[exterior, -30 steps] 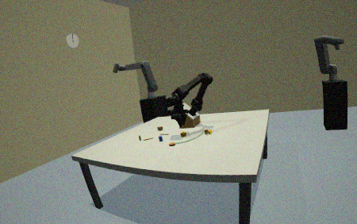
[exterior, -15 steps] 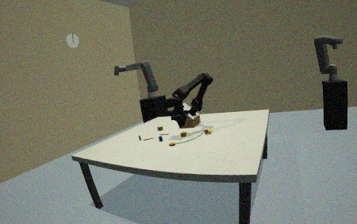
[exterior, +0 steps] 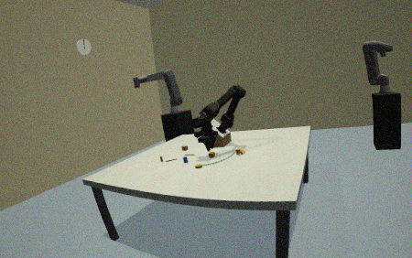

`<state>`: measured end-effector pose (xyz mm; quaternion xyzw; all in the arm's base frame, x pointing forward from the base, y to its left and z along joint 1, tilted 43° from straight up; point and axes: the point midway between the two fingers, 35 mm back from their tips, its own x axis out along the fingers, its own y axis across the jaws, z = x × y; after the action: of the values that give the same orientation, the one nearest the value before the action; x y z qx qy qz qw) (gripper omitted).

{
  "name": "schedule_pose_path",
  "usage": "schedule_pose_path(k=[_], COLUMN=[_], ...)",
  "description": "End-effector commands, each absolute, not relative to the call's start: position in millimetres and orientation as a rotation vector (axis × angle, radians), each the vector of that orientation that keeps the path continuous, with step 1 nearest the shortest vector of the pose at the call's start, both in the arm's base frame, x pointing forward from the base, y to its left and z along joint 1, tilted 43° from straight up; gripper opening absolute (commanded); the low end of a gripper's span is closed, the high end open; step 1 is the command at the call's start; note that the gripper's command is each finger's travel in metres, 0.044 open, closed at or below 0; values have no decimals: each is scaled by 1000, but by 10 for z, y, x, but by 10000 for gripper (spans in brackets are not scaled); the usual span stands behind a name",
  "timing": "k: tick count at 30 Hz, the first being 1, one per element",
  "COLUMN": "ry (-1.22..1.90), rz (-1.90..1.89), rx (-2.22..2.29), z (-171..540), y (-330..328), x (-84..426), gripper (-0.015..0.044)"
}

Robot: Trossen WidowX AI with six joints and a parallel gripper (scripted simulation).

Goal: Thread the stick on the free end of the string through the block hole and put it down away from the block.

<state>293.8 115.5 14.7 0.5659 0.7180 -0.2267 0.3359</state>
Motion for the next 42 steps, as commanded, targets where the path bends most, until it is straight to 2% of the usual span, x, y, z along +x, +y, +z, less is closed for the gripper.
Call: schedule_pose_path(k=[1, 23, 28, 35, 38, 42], ry=[1883, 1885, 1879, 1879, 1879, 1879], rz=[-598, -596, -594, -594, -594, -594], rx=[1482, 1483, 1477, 1477, 1477, 1477], z=[86, -66, -59, -59, -59, -52], y=[1201, 1347, 1341, 1341, 1341, 1335], x=[2902, 2854, 2869, 2869, 2869, 2871], gripper=[241, 241, 110, 63, 0, 0])
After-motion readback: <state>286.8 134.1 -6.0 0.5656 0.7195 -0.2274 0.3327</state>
